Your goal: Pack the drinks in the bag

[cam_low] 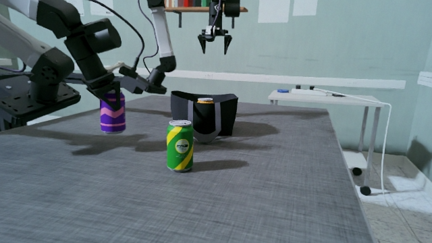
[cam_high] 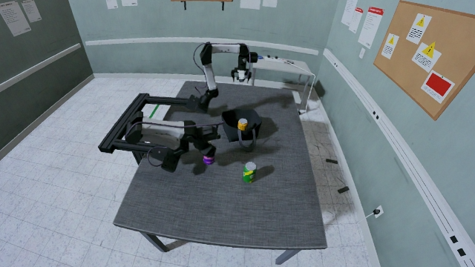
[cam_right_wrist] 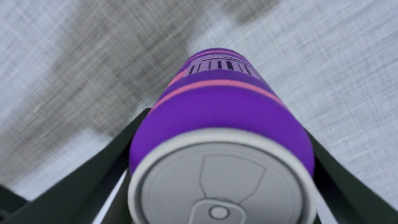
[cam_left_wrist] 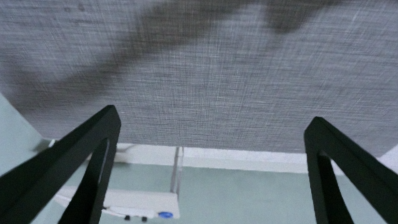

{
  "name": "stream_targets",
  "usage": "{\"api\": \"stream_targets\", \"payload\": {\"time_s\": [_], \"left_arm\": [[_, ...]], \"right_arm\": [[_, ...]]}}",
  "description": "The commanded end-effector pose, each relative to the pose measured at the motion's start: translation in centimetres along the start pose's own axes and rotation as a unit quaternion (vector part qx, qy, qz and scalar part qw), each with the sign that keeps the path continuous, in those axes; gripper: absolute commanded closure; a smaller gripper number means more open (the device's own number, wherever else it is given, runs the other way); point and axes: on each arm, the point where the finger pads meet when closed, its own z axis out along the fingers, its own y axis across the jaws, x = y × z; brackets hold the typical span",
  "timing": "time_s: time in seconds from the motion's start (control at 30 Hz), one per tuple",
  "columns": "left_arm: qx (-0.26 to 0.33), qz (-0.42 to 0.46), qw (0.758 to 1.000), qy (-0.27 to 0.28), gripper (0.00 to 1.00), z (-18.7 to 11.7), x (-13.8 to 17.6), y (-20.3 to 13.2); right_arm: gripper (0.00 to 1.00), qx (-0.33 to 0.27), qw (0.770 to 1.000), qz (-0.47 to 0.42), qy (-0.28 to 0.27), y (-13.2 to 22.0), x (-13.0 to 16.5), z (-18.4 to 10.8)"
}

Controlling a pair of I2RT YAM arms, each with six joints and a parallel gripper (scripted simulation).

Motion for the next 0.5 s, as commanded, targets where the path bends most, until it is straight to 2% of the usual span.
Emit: {"api": "stream_targets", "payload": {"time_s": [0.0,0.03,0.1,0.13,0.17,0.23,0.47], "left_arm": [[-0.010,-0.010,1.000,0.008,0.00,-0.7,0.4,0.5],[-0.010,-0.010,1.000,0.008,0.00,-0.7,0.4,0.5],[-0.010,-0.010,1.000,0.008,0.00,-0.7,0.4,0.5],[-0.010,-0.010,1.000,0.008,0.00,-0.7,0.4,0.5],[-0.010,-0.010,1.000,0.008,0.00,-0.7,0.4,0.5],[-0.010,-0.010,1.000,0.008,0.00,-0.7,0.4,0.5],[-0.010,-0.010,1.000,0.008,0.00,-0.7,0.4,0.5]], "right_arm": [[0.30,0.018,1.000,0.008,-0.019,-1.0,-1.5,-1.9],[0.30,0.018,0.999,-0.001,-0.042,-1.2,-2.5,-1.9],[0.30,0.018,0.999,-0.001,-0.042,-1.2,-2.5,-1.9],[0.30,0.011,1.000,0.008,-0.007,-0.8,-1.4,-2.1],[0.30,0.009,1.000,0.007,-0.004,-0.8,-1.4,-2.3],[0.30,0.018,1.000,0.010,-0.017,-1.0,-2.1,-3.0],[0.30,0.016,1.000,0.012,-0.009,-1.1,-2.7,-4.4]]}}
